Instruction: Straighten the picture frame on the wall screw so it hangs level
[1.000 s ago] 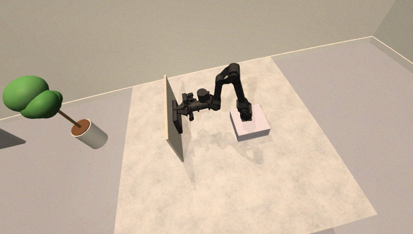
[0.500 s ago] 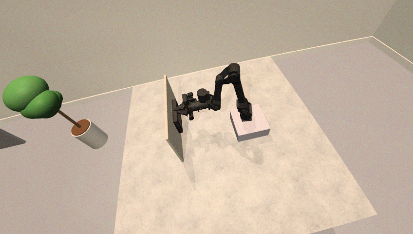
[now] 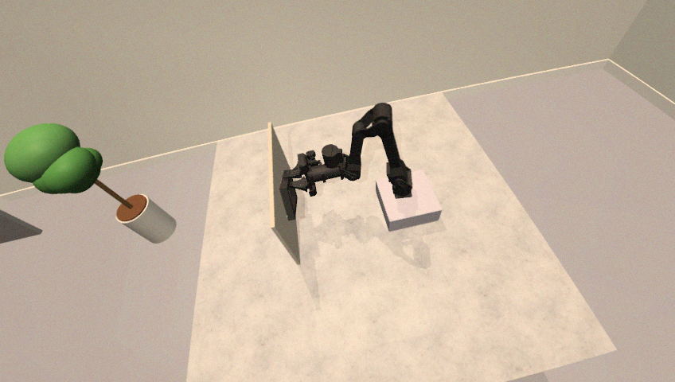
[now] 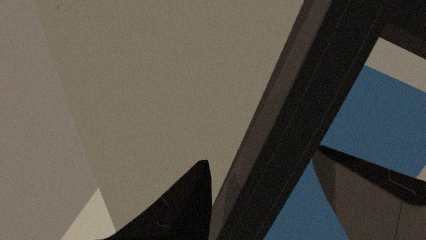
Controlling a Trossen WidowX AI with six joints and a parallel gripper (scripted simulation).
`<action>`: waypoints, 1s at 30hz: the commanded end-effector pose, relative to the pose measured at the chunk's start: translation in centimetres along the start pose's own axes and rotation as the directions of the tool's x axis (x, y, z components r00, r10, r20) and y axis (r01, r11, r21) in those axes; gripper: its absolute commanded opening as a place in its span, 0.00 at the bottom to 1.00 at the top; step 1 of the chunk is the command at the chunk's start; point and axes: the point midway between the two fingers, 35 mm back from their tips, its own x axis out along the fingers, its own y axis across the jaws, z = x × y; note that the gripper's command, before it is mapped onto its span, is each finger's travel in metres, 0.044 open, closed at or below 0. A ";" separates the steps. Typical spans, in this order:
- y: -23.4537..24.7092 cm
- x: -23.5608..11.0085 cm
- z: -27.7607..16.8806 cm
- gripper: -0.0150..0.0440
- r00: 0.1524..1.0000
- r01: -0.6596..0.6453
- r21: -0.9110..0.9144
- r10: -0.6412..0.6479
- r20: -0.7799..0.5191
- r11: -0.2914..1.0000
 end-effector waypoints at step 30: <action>3.2 -14.9 2.0 0.69 1.000 0.012 0.416 -0.017 0.010 0.909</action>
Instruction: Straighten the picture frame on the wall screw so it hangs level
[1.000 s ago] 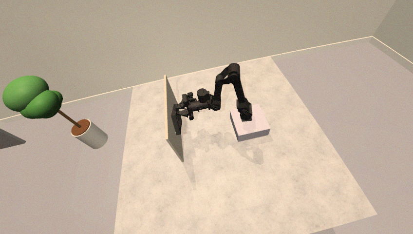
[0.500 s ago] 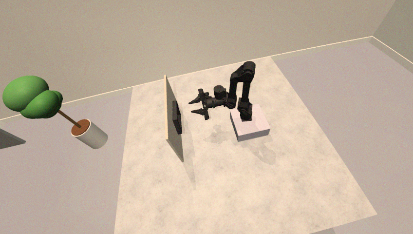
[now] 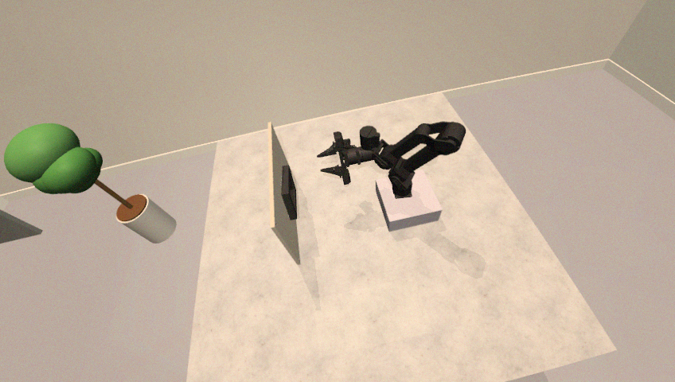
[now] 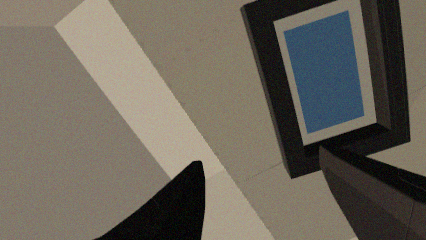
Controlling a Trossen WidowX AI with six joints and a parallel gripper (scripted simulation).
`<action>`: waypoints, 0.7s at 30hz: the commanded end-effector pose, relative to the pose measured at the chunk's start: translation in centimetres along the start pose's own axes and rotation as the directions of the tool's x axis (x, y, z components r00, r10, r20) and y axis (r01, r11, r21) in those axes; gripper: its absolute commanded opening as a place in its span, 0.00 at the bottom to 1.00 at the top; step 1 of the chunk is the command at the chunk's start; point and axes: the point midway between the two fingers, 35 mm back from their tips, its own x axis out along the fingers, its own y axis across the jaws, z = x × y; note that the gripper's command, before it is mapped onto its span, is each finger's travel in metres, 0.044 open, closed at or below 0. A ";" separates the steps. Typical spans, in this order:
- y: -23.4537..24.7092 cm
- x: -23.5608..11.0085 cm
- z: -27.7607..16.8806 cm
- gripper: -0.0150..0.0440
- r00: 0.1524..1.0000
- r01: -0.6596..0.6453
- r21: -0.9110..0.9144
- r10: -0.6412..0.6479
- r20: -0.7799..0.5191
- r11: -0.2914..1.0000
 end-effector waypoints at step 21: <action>0.2 -6.3 -1.7 0.69 1.000 0.009 0.030 -0.009 -0.008 1.000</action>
